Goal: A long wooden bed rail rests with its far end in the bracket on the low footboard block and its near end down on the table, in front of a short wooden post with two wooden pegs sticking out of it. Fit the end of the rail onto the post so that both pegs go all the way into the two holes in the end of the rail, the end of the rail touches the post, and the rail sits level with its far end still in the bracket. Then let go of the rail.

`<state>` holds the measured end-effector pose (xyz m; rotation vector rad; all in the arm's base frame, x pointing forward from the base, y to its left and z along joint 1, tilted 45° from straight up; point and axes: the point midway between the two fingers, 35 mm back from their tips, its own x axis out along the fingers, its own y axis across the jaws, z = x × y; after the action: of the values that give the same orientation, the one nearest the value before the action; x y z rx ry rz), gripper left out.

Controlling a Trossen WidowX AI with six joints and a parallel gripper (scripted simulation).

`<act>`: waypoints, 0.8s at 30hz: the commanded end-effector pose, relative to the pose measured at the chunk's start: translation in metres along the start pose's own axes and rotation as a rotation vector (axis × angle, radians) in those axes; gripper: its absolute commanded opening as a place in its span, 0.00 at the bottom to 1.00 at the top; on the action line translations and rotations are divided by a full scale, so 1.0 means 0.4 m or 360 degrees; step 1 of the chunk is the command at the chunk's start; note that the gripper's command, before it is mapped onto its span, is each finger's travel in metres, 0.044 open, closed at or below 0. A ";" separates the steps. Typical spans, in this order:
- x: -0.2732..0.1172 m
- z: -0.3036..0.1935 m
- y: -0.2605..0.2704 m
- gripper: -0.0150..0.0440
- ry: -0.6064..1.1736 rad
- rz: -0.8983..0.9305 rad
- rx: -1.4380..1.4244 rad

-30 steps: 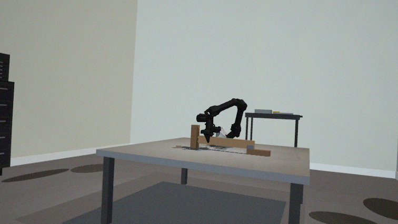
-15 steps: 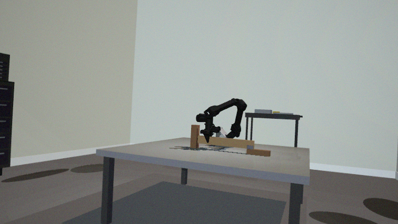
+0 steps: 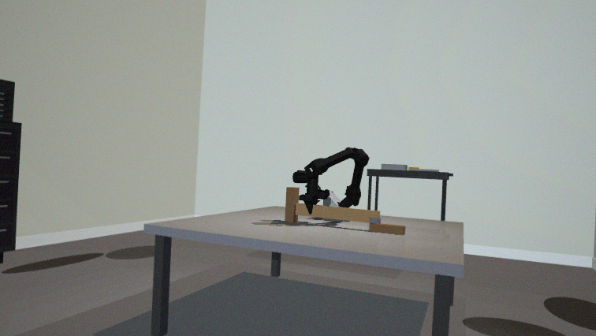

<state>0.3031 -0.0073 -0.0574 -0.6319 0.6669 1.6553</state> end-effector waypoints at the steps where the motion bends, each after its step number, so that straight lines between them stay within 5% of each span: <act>1: -0.006 -0.009 -0.004 0.25 0.0010 -0.0010 -0.0005; 3: -0.006 -0.010 -0.004 0.25 0.0010 -0.0010 -0.0005; 20: 0.000 -0.003 0.000 1.00 0.0001 0.0000 0.0000; 24: 0.000 -0.003 0.000 1.00 0.0001 0.0000 0.0000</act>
<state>0.3031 -0.0081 -0.0582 -0.6320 0.6673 1.6558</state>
